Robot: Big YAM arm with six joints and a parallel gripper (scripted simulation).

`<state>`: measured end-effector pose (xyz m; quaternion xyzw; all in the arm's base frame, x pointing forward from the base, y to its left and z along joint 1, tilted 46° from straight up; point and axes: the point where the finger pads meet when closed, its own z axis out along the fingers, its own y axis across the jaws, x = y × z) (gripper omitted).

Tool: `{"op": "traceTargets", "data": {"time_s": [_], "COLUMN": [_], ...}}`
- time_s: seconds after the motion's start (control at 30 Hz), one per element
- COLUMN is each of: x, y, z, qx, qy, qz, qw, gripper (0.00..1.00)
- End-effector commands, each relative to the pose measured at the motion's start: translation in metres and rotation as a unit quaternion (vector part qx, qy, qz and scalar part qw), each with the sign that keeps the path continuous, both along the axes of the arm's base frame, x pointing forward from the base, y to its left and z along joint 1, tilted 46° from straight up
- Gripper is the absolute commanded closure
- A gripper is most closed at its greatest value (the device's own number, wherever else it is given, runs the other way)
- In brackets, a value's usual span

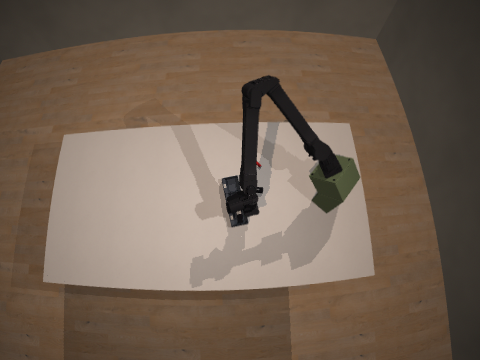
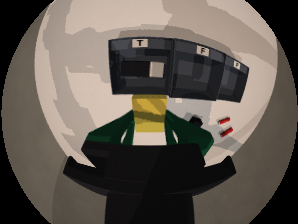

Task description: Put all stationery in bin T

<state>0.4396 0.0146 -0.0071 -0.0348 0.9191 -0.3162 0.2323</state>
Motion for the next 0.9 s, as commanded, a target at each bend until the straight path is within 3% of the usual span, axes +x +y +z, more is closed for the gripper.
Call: {"op": "traceTargets", "data": {"time_s": [0.0, 0.17, 0.4, 0.53, 0.83, 0.87], "x": [0.02, 0.047, 0.034, 0.047, 0.045, 0.047], "y": [0.022, 0.036, 0.029, 0.031, 0.026, 0.026], "z": [0.005, 0.013, 0.007, 0.014, 0.01, 0.017], "qx": [0.008, 0.009, 0.006, 0.01, 0.008, 0.01], "qy": [-0.01, -0.011, -0.003, -0.013, -0.007, -0.015], "qz": [-0.002, -0.002, -0.005, -0.007, -0.01, -0.007], "qw": [1.0, 1.0, 1.0, 1.0, 1.0, 1.0], "gripper": [0.66, 0.66, 0.66, 0.66, 0.66, 0.66]}}
